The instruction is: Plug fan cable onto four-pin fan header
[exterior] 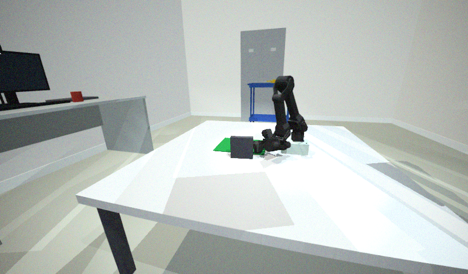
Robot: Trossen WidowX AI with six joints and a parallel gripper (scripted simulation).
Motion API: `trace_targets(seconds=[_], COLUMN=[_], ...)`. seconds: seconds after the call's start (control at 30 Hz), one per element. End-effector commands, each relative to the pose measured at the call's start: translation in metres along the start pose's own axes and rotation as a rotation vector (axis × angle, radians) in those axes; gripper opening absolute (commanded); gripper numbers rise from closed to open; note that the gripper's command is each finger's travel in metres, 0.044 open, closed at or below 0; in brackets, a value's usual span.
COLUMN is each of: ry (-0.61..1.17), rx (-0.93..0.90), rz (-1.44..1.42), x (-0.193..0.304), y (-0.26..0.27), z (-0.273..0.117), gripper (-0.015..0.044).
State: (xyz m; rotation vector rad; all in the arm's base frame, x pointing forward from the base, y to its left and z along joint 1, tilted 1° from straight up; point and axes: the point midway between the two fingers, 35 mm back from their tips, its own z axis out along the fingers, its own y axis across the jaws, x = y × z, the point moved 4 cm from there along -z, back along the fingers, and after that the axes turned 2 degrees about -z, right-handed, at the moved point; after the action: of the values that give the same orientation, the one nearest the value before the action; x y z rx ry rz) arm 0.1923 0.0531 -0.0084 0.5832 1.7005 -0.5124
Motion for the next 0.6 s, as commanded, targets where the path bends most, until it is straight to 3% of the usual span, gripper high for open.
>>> trace_targets(seconds=[0.0,0.17,0.57], ry=[0.054,0.132,0.323], rx=[0.021,0.046,0.092], rz=[-0.021,-0.052,-0.111], x=[0.001,0.002,0.000], y=[0.005,0.010,0.020], z=[0.005,0.012,0.028], gripper=[0.0324,0.0440,0.0440])
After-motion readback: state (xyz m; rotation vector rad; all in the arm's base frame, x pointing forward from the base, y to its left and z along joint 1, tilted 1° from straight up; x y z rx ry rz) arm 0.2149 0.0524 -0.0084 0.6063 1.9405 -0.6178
